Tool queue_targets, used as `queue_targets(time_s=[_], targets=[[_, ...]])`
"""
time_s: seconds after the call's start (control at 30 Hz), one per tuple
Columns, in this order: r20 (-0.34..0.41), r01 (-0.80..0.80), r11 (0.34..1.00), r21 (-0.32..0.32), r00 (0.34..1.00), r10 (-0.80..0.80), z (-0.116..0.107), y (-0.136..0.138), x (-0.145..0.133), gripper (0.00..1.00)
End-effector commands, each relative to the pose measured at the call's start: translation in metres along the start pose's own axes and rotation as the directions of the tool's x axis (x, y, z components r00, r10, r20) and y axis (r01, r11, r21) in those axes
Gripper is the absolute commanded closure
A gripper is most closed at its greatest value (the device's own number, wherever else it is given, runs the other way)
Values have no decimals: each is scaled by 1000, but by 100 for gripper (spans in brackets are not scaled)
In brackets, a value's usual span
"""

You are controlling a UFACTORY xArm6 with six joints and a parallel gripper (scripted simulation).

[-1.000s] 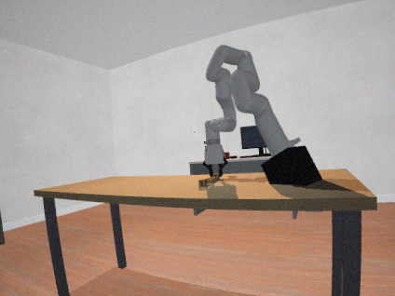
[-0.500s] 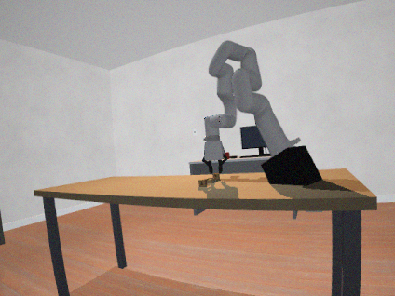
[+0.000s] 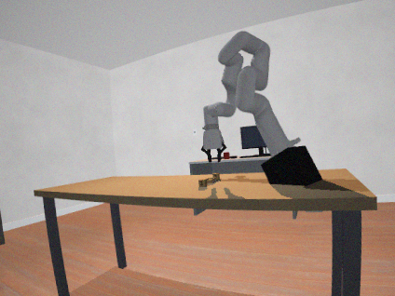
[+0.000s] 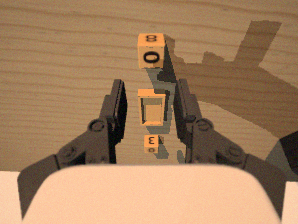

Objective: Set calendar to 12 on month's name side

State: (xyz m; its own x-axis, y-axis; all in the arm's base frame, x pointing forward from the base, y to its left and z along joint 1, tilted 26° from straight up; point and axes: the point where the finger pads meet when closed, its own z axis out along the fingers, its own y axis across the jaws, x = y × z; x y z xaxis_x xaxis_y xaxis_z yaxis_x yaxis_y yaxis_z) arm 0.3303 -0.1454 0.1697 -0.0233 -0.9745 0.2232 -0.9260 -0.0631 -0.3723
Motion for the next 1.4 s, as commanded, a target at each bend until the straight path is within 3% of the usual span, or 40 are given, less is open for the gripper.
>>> queue_targets(time_s=[0.0,0.13,0.17,0.83,1.13,1.2,1.27,1.37], targets=[[1,0,1000,-1,1000,0,-11,1,0,53],[1,0,1000,-1,1000,0,-11,1,0,53],[1,0,1000,-1,1000,0,-11,1,0,0],[1,3,1000,-1,1000,-3,-11,0,0,0],[25,380,925,-21,925,-379,-2,-9,-55,0],[25,380,925,-21,925,-379,-2,-9,-55,0],[31,505,863,-23,863,-504,0,-10,-75,0],[34,564,826,-22,826,-563,1,-10,-84,0]])
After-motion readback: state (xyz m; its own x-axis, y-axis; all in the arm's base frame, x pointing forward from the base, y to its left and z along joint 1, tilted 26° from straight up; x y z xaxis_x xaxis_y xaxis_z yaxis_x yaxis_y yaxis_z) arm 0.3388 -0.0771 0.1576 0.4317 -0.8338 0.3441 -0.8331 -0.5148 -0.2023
